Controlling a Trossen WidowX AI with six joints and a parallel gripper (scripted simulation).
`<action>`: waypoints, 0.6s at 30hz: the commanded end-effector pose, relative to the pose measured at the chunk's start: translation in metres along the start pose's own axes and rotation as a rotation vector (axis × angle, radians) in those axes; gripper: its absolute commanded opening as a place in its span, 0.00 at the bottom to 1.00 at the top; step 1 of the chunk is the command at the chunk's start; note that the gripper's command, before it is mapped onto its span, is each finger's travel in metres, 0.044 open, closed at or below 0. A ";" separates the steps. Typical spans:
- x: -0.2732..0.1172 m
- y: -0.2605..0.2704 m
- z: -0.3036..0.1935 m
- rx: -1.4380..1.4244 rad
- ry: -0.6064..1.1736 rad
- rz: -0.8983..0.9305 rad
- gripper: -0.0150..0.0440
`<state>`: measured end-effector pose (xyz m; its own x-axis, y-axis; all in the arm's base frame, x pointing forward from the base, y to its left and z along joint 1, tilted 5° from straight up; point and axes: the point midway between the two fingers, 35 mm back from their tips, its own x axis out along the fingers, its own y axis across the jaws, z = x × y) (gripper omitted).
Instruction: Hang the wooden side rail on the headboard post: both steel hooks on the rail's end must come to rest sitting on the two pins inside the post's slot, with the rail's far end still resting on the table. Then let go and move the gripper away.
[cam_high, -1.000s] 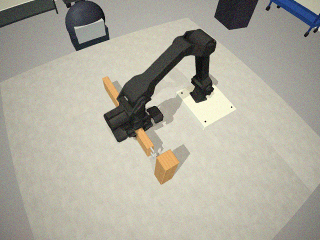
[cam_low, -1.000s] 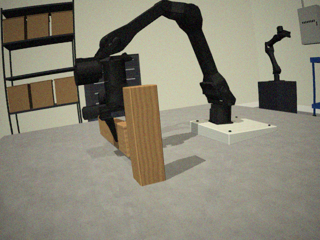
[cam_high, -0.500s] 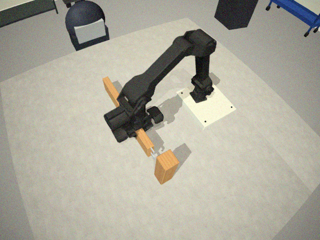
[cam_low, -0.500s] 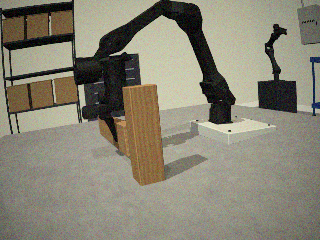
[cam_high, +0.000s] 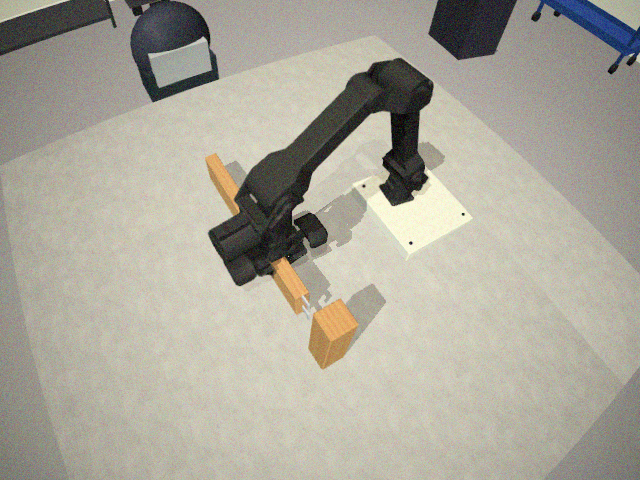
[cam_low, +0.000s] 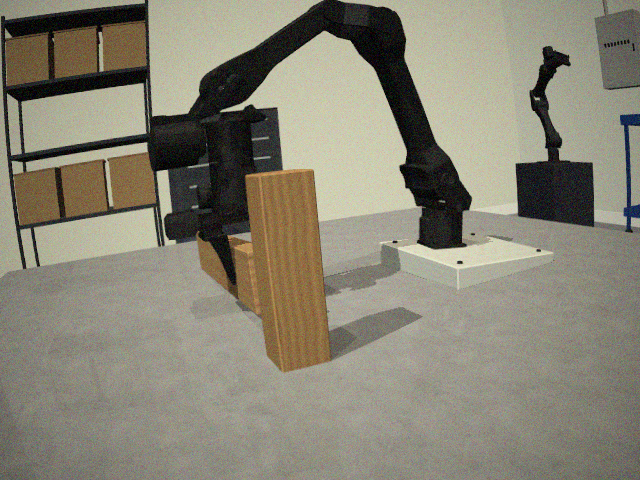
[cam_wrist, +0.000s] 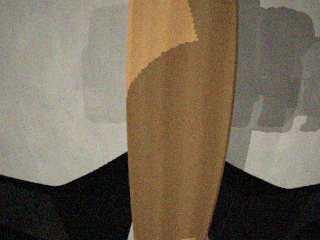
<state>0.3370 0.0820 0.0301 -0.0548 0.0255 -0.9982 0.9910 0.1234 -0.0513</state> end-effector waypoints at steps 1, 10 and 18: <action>-0.002 0.001 -0.001 0.006 0.004 0.006 0.25; -0.003 0.002 -0.002 0.006 0.005 0.006 0.25; -0.003 0.002 -0.003 0.006 0.005 0.006 0.25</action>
<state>0.3371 0.0841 0.0310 -0.0544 0.0274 -0.9981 0.9912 0.1227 -0.0506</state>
